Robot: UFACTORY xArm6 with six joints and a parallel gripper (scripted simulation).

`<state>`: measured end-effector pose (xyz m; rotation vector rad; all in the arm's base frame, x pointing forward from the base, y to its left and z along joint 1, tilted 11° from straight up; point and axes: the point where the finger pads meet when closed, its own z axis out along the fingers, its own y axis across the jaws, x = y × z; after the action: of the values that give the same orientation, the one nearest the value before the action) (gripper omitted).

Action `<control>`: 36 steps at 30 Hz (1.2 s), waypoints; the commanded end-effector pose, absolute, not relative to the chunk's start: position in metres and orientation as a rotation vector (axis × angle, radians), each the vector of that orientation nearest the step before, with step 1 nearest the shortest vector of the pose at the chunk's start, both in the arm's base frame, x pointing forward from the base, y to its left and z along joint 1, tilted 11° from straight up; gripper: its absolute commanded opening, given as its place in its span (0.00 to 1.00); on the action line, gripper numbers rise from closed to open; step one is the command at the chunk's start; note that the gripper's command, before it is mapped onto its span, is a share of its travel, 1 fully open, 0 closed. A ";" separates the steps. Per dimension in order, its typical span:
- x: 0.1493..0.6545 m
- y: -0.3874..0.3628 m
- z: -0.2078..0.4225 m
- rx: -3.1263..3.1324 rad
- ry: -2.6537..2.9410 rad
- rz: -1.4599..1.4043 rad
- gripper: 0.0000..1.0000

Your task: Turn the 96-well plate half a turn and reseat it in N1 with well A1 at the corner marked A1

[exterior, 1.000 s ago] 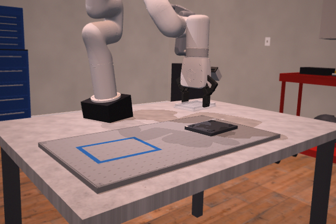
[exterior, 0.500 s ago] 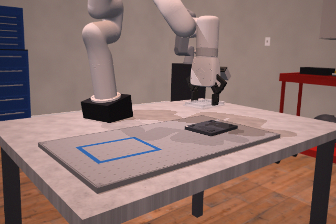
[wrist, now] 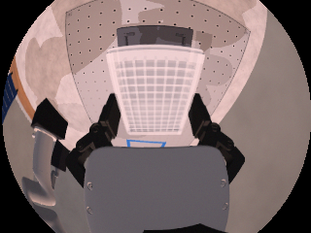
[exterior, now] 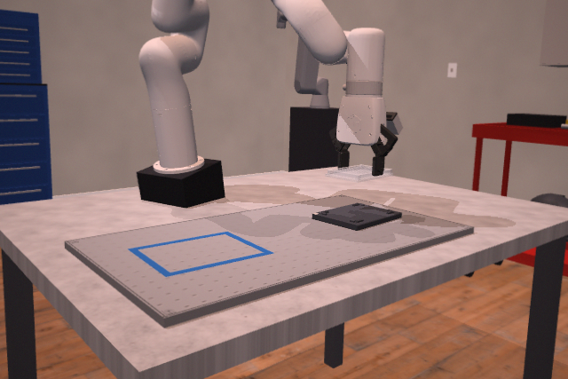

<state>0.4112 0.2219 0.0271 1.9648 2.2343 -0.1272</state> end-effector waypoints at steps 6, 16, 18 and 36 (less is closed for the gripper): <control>0.413 0.224 0.028 1.965 2.232 -0.122 0.00; 0.413 0.223 0.029 1.965 2.232 -0.122 0.00; 0.413 0.223 0.029 1.965 2.232 -0.122 0.00; 0.413 0.222 0.024 1.965 2.232 -0.122 0.00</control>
<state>0.4119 0.2215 0.0262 1.9657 2.2329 -0.1263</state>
